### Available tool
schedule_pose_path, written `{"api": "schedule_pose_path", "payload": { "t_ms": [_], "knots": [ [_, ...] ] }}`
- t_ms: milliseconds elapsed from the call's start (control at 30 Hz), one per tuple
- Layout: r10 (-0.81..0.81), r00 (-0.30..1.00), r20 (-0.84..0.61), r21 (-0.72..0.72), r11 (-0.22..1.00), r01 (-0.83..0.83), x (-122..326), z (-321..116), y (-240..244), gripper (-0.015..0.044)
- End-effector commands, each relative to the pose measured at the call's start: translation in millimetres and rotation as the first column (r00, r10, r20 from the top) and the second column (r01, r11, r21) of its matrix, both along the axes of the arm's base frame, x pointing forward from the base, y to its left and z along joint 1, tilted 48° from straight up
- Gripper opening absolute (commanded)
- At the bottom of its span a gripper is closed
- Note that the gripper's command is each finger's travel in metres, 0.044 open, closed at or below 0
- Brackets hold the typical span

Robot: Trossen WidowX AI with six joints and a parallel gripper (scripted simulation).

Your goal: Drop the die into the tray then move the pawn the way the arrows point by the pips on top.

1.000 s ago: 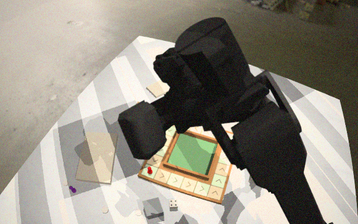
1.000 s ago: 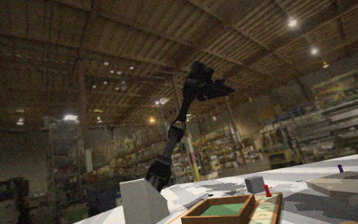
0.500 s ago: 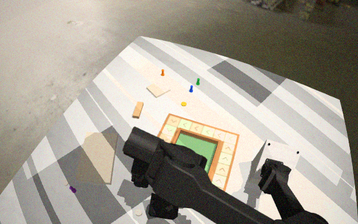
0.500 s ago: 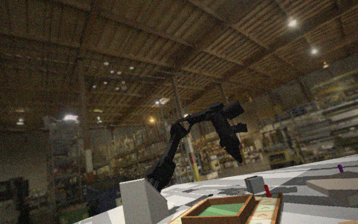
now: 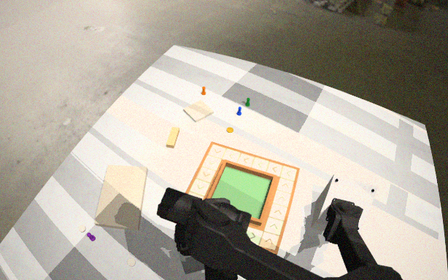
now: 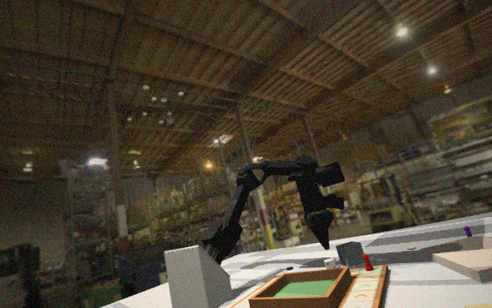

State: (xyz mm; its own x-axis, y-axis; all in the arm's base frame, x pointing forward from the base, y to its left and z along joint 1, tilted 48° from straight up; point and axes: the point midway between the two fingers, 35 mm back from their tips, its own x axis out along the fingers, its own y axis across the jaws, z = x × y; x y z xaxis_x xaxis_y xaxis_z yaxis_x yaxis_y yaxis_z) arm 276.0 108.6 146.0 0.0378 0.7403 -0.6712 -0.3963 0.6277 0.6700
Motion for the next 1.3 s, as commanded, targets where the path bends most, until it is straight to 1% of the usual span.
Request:
{"api": "schedule_pose_path", "payload": {
  "t_ms": [0,833,1033,1267],
  "knots": [
    [0.001,1.0,-0.009,-0.003,1.0,-0.001,-1.1,-11.2,9.4,0.0275],
    [0.001,1.0,-0.009,-0.002,1.0,-0.001,0.6,-33.2,34.0,0.0275],
    [0.001,1.0,-0.009,-0.002,1.0,-0.001,0.6,-33.2,34.0,0.0118],
    [0.001,1.0,-0.009,-0.002,1.0,-0.001,0.6,-33.2,34.0,0.0071]
  ]
}}
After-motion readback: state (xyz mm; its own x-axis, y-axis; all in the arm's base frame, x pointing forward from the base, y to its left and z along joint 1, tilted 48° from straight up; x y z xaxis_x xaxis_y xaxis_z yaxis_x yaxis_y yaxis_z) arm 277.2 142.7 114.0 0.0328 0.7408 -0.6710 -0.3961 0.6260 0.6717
